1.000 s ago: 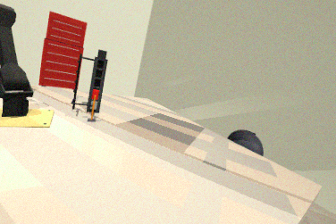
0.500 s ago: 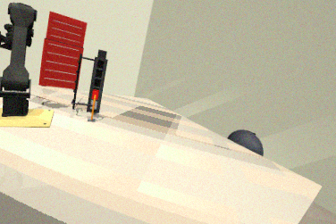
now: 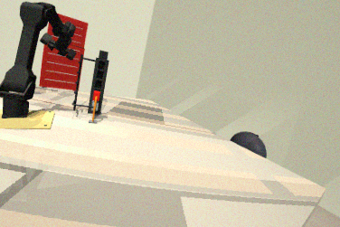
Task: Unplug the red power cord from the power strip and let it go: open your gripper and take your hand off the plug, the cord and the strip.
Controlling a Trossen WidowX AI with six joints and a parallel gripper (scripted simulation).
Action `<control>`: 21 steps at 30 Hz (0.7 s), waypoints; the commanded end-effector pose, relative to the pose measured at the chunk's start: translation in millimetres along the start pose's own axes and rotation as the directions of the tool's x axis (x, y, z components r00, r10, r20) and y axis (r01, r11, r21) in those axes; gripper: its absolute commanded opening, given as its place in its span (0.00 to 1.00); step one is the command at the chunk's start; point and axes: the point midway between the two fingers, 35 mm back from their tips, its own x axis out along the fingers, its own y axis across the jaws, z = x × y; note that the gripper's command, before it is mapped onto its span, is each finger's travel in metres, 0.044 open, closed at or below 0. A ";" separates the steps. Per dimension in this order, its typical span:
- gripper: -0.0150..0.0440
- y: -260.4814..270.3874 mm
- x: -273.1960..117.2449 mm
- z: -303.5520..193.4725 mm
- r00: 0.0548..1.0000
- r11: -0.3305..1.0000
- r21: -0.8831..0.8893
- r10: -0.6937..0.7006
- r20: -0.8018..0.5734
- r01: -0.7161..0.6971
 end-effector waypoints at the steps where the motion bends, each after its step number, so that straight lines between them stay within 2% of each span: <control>1: 0.53 -54.9 -43.5 15.1 0.986 0.982 0.105 -0.162 0.045 0.157; 10: 0.53 -146.0 -155.1 31.6 0.870 0.845 0.321 -0.481 0.110 0.427; 21: 0.53 -210.5 -312.1 16.5 0.596 0.531 0.584 -0.797 0.098 0.614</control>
